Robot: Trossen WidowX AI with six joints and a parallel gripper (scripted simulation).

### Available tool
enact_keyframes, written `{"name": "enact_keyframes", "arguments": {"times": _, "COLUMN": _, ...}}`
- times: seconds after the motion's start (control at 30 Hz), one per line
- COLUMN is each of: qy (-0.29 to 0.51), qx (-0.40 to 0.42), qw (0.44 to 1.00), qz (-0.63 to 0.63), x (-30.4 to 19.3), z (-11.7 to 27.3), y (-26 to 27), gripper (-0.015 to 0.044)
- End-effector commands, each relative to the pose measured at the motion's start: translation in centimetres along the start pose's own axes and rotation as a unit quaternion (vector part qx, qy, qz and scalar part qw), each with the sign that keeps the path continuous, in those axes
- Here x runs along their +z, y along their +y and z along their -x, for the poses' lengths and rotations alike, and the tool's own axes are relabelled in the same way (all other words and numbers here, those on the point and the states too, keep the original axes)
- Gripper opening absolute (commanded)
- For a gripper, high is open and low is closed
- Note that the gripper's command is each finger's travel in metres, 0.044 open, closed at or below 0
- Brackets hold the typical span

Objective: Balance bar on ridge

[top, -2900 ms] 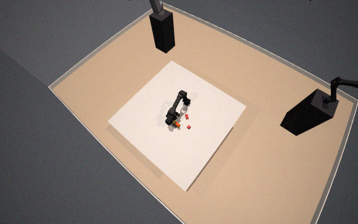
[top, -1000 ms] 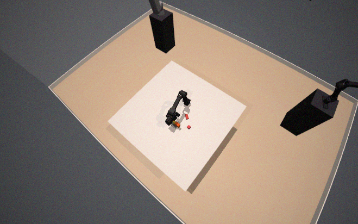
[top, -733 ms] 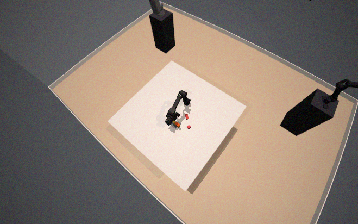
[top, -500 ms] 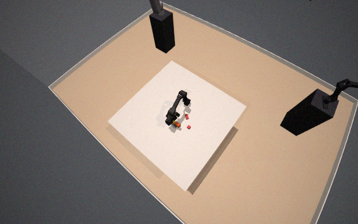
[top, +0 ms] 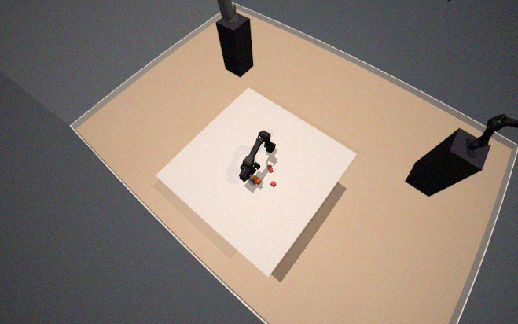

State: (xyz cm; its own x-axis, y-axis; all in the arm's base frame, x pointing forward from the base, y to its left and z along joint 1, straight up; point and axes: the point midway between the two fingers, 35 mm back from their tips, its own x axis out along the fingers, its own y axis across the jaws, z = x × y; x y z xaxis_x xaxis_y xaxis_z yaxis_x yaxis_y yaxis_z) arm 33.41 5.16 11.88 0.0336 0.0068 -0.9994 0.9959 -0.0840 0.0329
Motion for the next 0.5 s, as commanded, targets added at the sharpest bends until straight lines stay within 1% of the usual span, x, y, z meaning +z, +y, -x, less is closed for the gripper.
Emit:
{"name": "enact_keyframes", "arguments": {"times": 0.0, "qy": 0.000, "qx": 0.000, "qw": 1.000, "qz": 0.000, "x": -0.01, "z": -0.02, "y": 0.00, "gripper": 0.0000}}
{"name": "enact_keyframes", "arguments": {"times": 0.33, "qy": 0.000, "qx": 0.000, "qw": 1.000, "qz": 0.000, "x": -0.01, "z": -0.02, "y": 0.00, "gripper": 0.0000}}
{"name": "enact_keyframes", "arguments": {"times": 0.47, "qy": 0.000, "qx": 0.000, "qw": 1.000, "qz": 0.000, "x": -0.01, "z": -0.02, "y": 0.00, "gripper": 0.0105}}
